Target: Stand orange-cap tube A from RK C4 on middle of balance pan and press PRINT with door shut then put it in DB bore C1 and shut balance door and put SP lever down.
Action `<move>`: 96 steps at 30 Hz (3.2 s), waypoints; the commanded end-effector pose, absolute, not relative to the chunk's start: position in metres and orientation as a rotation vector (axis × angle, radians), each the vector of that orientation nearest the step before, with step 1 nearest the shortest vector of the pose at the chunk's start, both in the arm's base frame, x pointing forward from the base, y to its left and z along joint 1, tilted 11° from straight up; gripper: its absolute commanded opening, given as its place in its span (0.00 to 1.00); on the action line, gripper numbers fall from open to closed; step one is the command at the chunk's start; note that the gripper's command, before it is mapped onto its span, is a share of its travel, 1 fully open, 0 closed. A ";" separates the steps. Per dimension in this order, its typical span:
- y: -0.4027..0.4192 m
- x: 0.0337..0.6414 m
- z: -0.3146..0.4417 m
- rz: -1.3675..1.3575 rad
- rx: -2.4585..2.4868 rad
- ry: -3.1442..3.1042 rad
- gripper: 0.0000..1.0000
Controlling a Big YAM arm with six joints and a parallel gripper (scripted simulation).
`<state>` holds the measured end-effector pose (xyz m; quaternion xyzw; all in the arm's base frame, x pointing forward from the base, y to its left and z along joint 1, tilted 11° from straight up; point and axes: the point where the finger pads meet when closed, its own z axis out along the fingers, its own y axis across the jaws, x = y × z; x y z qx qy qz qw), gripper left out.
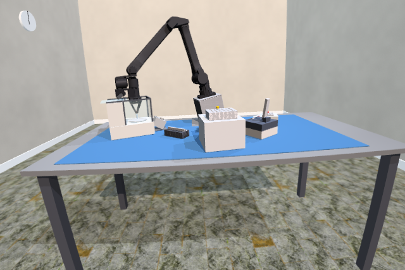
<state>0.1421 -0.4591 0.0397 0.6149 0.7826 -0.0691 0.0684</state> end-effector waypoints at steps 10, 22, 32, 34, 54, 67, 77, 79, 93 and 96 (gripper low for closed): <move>-0.468 0.145 0.050 -0.228 1.834 2.338 0.09; -0.468 0.145 0.050 -0.228 1.834 2.338 0.09; -0.468 0.145 0.050 -0.228 1.834 2.338 0.09; -0.468 0.145 0.050 -0.228 1.834 2.338 0.09; -0.460 0.138 0.031 -0.203 1.846 2.362 0.09; -0.469 0.145 0.047 -0.228 1.834 2.338 0.09; -0.469 0.145 0.047 -0.228 1.834 2.338 0.09; -0.469 0.145 0.047 -0.228 1.834 2.338 0.09; -0.469 0.145 0.047 -0.228 1.834 2.338 0.09; -0.469 0.145 0.047 -0.228 1.834 2.338 0.09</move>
